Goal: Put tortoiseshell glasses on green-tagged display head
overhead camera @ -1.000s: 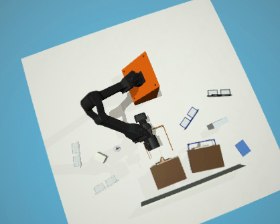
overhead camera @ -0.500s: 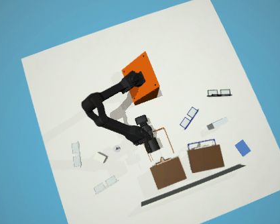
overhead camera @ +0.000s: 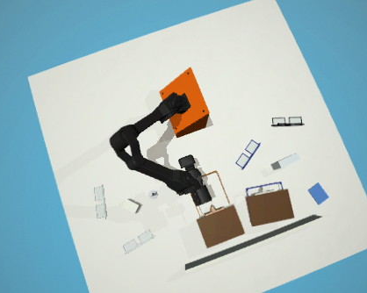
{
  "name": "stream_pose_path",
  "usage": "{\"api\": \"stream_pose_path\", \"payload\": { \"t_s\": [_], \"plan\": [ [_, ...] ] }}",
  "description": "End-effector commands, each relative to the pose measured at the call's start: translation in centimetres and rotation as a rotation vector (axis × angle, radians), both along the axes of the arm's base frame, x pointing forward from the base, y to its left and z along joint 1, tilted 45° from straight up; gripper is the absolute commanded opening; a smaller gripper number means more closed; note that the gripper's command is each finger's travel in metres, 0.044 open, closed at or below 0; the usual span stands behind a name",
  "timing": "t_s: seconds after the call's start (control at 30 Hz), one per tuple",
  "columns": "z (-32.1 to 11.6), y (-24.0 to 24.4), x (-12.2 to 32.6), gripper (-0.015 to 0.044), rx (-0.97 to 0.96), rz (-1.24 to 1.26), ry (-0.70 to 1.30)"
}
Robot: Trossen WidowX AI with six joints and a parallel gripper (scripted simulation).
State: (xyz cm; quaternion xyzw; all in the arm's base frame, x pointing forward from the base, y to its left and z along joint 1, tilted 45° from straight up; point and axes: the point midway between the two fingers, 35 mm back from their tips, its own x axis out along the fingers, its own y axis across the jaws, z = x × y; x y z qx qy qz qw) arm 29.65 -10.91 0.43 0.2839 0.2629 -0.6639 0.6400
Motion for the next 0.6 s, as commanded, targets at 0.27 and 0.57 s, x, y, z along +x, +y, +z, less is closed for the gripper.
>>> {"api": "stream_pose_path", "payload": {
  "t_s": [0.27, 0.57],
  "plan": [
    [0.1, 0.0, 1.8, 0.0, 0.003, -0.001, -0.005],
    [0.1, -0.1, 2.9, 0.0, 0.003, -0.001, -0.005]
  ]
}}
